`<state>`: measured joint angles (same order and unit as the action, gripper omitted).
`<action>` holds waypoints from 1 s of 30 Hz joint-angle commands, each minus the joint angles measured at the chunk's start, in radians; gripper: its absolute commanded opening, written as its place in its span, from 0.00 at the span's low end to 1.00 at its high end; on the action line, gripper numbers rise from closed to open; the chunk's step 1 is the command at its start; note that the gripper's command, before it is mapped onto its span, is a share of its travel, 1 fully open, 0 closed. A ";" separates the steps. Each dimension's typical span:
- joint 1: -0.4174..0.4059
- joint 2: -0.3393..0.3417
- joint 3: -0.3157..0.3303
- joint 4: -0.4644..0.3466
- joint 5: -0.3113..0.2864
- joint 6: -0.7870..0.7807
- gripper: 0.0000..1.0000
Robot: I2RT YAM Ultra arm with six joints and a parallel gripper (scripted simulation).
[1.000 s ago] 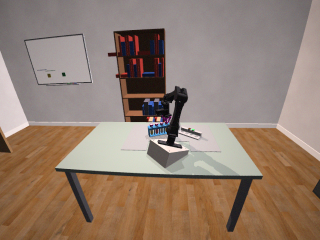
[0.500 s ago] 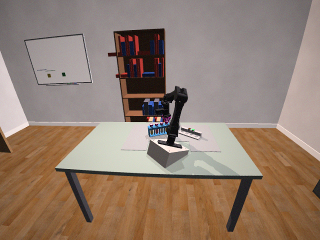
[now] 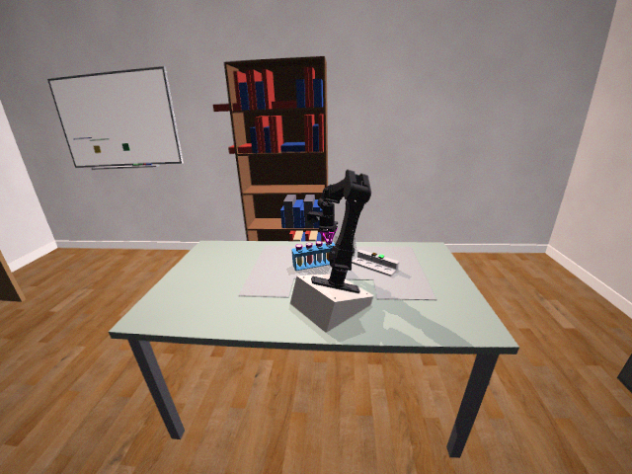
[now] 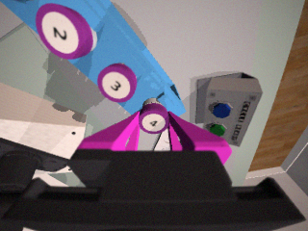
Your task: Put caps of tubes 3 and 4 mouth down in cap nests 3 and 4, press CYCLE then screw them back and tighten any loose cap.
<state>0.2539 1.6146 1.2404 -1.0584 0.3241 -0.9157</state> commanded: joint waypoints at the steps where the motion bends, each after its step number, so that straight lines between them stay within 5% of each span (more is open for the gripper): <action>1: 0.001 -0.005 0.008 0.005 0.000 0.167 0.00; 30: 0.001 -0.004 0.007 0.005 0.000 1.517 0.00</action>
<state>0.2539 1.6146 1.2404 -1.0592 0.3225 0.3931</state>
